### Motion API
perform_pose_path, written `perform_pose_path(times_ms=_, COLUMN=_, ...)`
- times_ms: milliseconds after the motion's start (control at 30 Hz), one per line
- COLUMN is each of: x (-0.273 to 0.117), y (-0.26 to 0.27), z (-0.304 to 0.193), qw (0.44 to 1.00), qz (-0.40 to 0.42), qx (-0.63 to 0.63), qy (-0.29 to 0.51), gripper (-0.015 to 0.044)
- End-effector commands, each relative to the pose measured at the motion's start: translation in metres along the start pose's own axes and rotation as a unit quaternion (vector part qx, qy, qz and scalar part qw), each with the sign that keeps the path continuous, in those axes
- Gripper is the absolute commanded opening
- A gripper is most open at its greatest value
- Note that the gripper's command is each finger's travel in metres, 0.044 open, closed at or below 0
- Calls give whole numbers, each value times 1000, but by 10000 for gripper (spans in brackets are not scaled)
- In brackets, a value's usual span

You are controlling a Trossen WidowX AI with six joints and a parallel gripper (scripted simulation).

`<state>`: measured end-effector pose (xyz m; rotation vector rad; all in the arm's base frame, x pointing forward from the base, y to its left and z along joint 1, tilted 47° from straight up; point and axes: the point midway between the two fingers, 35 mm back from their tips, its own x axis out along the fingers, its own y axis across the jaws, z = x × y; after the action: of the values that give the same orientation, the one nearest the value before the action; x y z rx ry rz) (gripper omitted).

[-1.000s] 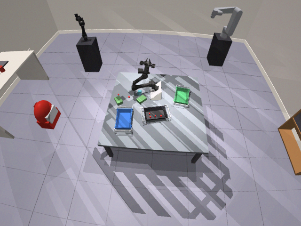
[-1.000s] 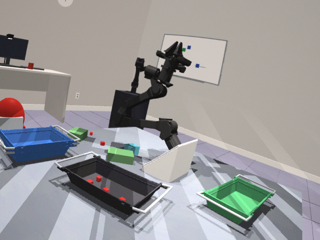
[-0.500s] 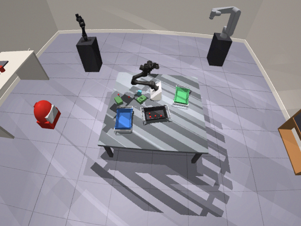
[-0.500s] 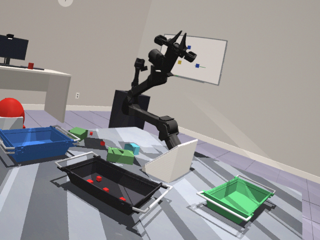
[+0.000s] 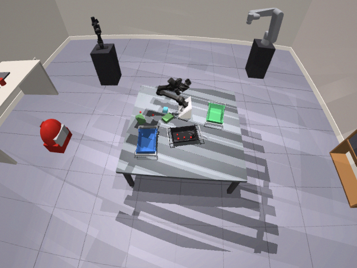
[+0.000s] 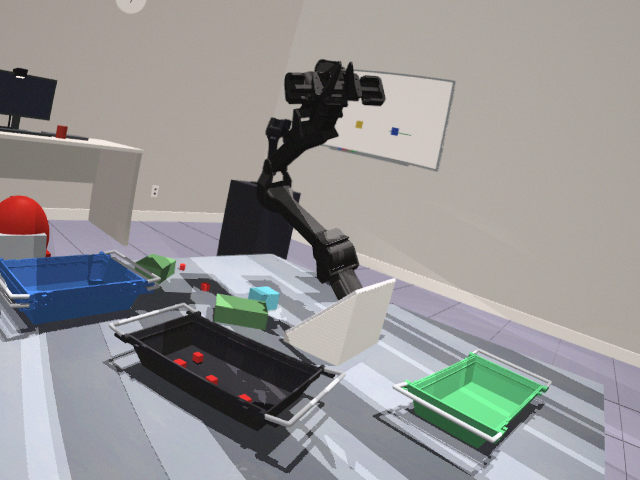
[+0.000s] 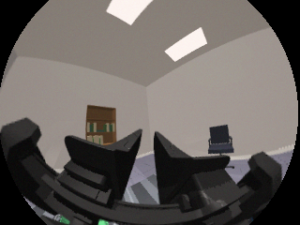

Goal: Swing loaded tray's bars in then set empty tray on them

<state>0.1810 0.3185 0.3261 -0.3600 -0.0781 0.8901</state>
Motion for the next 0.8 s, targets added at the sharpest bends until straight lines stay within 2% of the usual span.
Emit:
perform_pose_path(times_ms=0, x=28, y=-56, z=-47, qw=969, qz=-110, qx=196, qy=106, gripper=81)
perform_pose_path(times_ms=200, x=37, y=-97, z=-83, qw=910, qz=-201, qx=329, qy=154, gripper=81)
perform_pose_path(times_ms=433, x=34, y=-144, z=-125, qw=810, qz=-318, qx=460, qy=177, gripper=81)
perform_pose_path(times_ms=600, x=24, y=-180, z=-156, qw=721, qz=-404, qx=534, qy=175, gripper=81)
perform_pose_path(times_ms=767, x=6, y=-216, z=-187, qw=609, qz=-499, qx=599, qy=148, gripper=81)
